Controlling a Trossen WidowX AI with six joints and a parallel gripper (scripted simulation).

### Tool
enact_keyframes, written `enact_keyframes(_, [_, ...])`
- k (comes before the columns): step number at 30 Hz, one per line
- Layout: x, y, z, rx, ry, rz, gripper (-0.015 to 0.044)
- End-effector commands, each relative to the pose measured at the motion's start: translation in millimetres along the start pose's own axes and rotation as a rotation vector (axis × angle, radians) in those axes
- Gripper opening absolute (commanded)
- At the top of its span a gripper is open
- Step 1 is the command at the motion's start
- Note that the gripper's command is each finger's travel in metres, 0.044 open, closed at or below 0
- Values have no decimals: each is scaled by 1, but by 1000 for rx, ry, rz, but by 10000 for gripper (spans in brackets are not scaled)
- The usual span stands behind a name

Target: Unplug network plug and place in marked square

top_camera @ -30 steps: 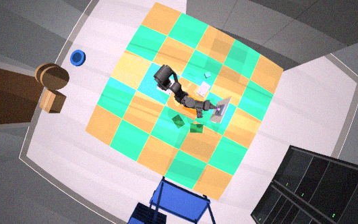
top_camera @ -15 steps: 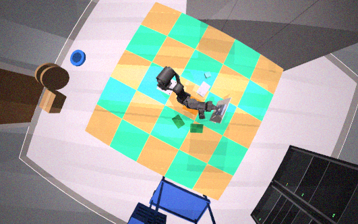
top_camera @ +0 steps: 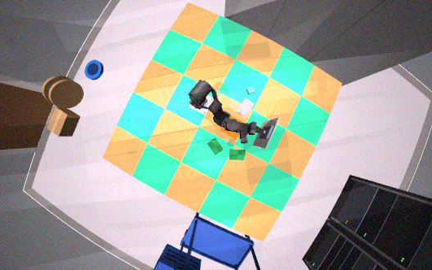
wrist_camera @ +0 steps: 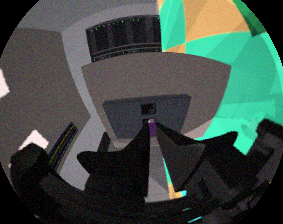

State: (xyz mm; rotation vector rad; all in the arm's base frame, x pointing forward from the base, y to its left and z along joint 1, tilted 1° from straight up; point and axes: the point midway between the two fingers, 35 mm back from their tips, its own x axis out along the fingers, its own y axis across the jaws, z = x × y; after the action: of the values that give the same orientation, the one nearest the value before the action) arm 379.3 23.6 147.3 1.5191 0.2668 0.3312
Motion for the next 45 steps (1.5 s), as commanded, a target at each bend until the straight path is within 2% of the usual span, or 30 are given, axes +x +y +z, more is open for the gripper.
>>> enact_keyframes(1, [-1, 0, 0, 3, -2, -1, 0])
enact_keyframes(45, [-27, -1, -6, 4, -2, -4, 0])
